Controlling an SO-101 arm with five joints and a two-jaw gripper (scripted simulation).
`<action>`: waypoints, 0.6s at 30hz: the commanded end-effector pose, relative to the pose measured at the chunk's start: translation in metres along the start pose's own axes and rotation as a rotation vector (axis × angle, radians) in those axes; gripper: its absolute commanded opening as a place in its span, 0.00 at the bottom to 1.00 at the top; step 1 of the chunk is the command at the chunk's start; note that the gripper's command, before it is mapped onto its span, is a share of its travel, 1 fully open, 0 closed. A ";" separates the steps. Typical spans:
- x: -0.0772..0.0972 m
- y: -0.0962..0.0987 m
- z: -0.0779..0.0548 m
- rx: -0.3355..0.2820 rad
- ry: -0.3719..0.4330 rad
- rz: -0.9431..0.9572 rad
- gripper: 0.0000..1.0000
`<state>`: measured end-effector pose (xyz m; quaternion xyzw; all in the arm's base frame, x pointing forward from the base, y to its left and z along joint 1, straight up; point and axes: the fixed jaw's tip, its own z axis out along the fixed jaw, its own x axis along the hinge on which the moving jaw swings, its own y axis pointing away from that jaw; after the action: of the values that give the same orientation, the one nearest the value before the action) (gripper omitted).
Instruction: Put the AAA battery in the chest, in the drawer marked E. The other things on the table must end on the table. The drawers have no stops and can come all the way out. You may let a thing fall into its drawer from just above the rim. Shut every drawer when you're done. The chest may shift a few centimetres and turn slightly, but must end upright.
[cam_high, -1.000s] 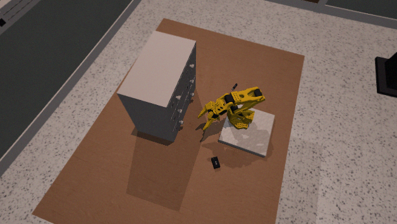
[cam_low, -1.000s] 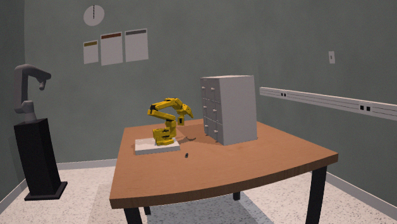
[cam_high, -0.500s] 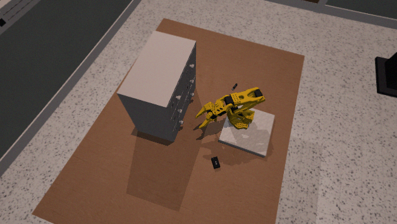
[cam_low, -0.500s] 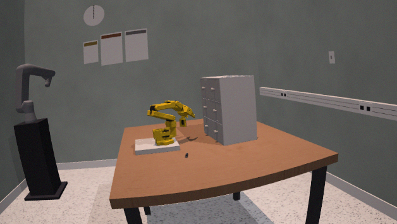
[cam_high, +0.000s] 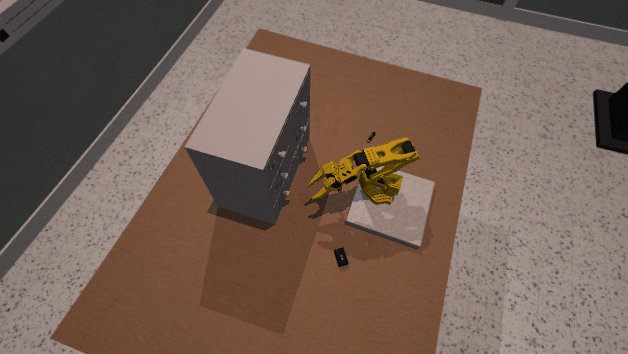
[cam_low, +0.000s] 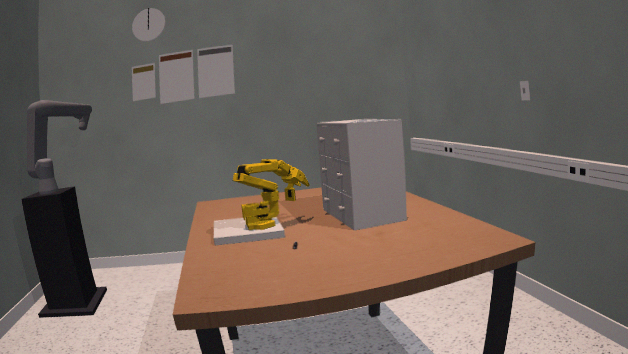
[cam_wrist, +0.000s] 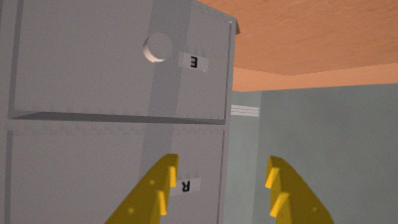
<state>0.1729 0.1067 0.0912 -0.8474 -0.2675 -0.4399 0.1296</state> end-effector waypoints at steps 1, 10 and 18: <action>-0.005 0.005 0.012 -0.019 -0.013 0.007 0.21; -0.012 0.016 0.036 -0.056 -0.013 0.036 0.21; -0.008 0.021 0.036 -0.077 0.014 0.050 0.21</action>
<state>0.2008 0.1038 0.0642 -0.8573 -0.2335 -0.4449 0.1120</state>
